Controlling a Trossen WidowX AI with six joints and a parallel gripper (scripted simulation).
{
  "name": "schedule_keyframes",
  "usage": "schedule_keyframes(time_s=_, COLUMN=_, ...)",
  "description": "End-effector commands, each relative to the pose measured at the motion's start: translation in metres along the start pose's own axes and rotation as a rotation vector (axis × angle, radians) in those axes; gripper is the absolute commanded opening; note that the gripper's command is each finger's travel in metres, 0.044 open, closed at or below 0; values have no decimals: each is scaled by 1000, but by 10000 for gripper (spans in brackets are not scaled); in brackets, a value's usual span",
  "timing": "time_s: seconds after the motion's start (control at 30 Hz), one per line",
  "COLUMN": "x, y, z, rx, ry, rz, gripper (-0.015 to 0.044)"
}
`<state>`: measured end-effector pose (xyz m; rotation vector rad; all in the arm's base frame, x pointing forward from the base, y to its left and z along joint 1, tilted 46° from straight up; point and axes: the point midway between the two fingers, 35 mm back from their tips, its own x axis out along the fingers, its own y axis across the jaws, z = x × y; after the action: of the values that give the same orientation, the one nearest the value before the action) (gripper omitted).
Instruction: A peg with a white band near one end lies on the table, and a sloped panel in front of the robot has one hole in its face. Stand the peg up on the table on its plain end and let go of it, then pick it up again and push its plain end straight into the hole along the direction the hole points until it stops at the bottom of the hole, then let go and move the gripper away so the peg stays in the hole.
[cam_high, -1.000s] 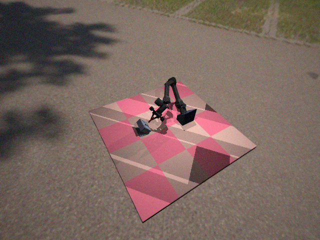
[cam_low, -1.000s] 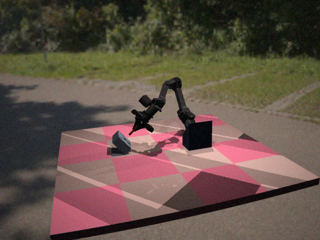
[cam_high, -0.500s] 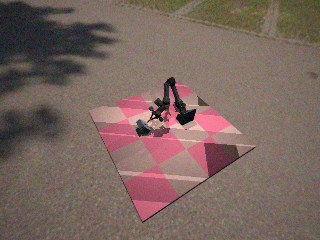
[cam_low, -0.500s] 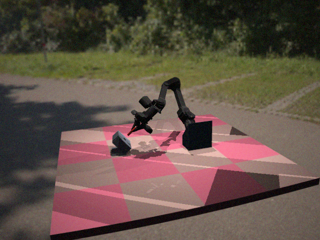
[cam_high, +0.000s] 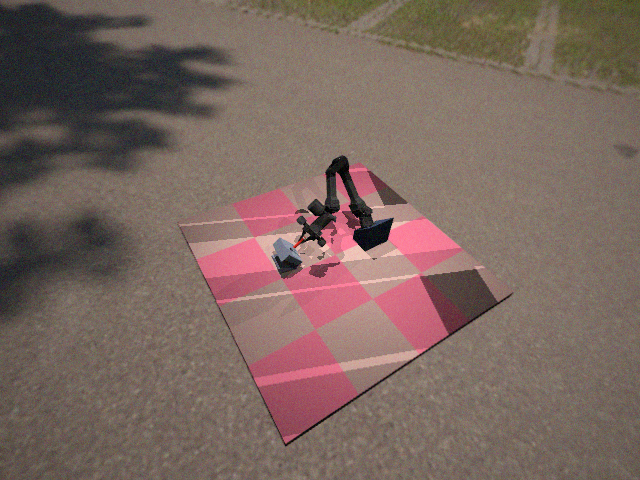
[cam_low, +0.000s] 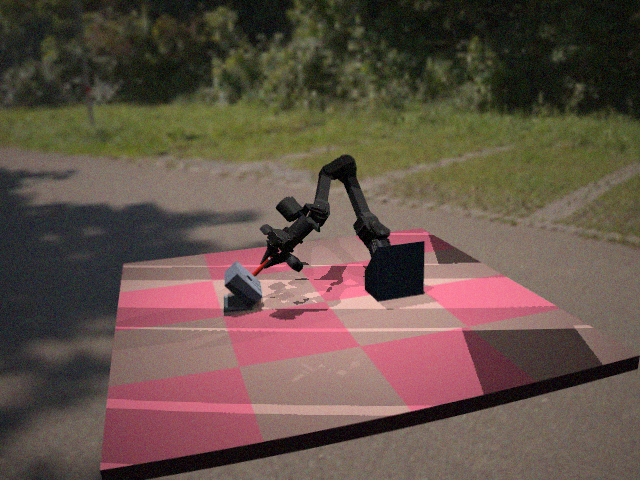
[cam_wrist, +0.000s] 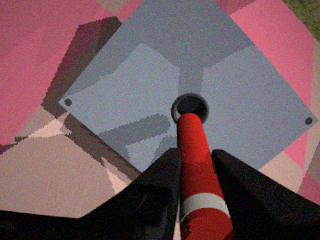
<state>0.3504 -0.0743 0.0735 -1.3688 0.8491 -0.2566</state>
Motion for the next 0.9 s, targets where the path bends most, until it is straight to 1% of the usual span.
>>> schedule_keyframes(time_s=0.0, x=6, y=-2, z=2, rx=2, ry=-7, rz=-5, gripper=0)
schedule_keyframes(time_s=0.17, x=11, y=-2, z=2, rx=2, ry=-7, rz=-6, gripper=0)
schedule_keyframes(time_s=0.87, x=9, y=1, z=0, rx=-2, ry=1, rz=2, gripper=0)
